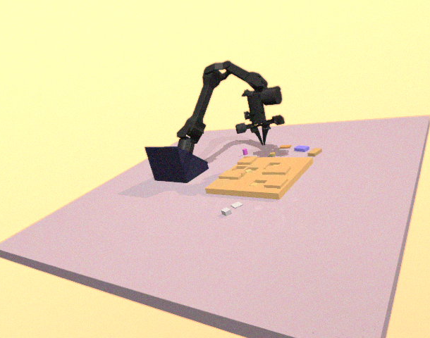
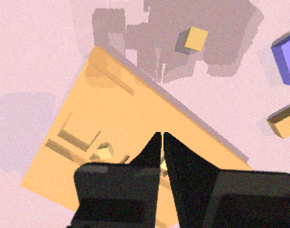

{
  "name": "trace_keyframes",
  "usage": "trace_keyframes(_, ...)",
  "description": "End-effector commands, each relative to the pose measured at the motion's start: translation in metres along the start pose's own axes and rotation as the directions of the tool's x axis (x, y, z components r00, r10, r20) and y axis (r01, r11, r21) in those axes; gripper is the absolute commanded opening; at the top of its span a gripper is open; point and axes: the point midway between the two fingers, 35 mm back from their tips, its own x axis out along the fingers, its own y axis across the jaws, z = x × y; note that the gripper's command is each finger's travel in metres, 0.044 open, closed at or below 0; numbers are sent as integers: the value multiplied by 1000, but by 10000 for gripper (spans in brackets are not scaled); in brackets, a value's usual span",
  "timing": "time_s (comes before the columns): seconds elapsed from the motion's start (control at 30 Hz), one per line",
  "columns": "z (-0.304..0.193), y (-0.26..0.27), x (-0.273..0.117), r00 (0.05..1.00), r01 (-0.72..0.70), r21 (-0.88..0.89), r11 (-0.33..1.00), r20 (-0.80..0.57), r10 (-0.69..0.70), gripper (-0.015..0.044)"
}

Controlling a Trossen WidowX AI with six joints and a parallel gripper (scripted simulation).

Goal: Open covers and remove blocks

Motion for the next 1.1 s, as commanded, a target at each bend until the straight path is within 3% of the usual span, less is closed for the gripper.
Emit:
trace_keyframes(0.0, -19, 13, 1, 1000, -5, -50, 999, -2, 5, 0)
trace_keyframes(0.5, -78, 75, 2, 1000, 11, -271, 963, 17, -6, 0)
trace_keyframes(0.73, -78, 81, 3, 1000, 15, -291, 957, 20, -9, 0)
trace_keyframes(1.07, -77, 81, 41, 1000, 16, -291, 957, 20, -10, 0)
